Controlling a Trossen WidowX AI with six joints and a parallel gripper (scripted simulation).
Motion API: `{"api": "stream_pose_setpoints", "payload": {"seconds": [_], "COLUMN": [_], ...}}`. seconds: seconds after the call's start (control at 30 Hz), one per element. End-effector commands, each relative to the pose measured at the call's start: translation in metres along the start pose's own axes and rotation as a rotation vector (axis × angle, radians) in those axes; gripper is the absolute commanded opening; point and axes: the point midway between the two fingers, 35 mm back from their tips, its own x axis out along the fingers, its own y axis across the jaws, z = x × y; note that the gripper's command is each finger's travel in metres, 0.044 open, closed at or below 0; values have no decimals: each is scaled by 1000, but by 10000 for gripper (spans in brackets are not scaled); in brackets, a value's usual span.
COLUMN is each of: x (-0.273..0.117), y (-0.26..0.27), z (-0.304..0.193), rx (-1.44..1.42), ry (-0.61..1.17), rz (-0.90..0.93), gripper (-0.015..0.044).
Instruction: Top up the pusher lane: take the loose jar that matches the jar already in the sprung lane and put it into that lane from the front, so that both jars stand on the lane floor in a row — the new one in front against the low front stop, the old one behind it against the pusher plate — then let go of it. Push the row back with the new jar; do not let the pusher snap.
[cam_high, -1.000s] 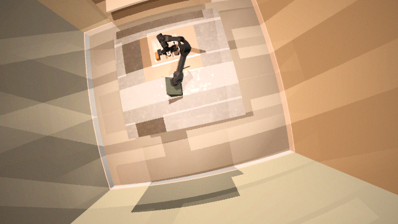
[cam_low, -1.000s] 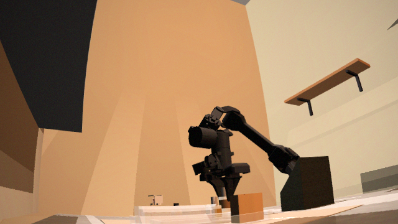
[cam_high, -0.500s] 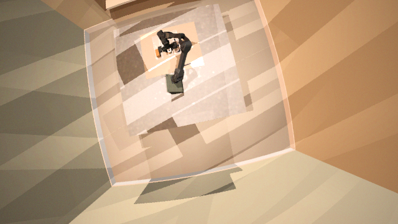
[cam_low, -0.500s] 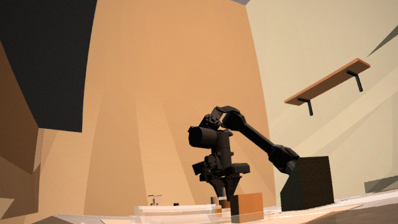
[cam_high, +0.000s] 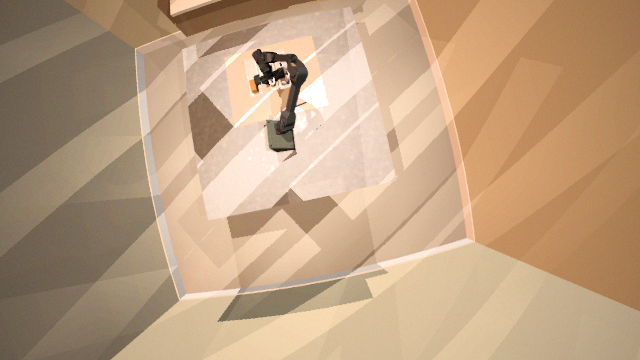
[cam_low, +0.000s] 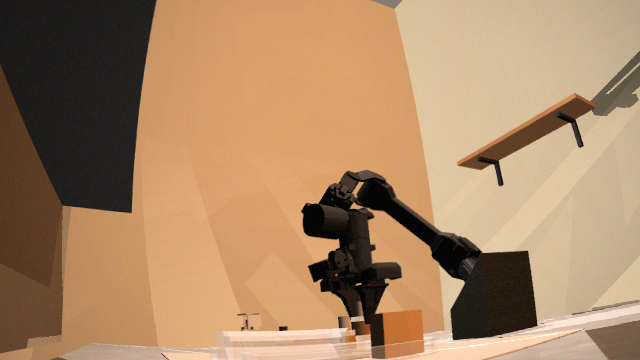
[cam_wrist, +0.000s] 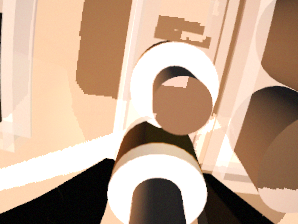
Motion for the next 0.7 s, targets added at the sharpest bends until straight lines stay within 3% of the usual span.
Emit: {"api": "stream_pose_setpoints", "payload": {"seconds": [0.0, 0.67], "x": [-3, 1], "y": [-1, -1], "z": [7, 9], "rx": [9, 9], "ry": [-21, -21], "rz": [-1, -1], "gripper": [0, 0]}}
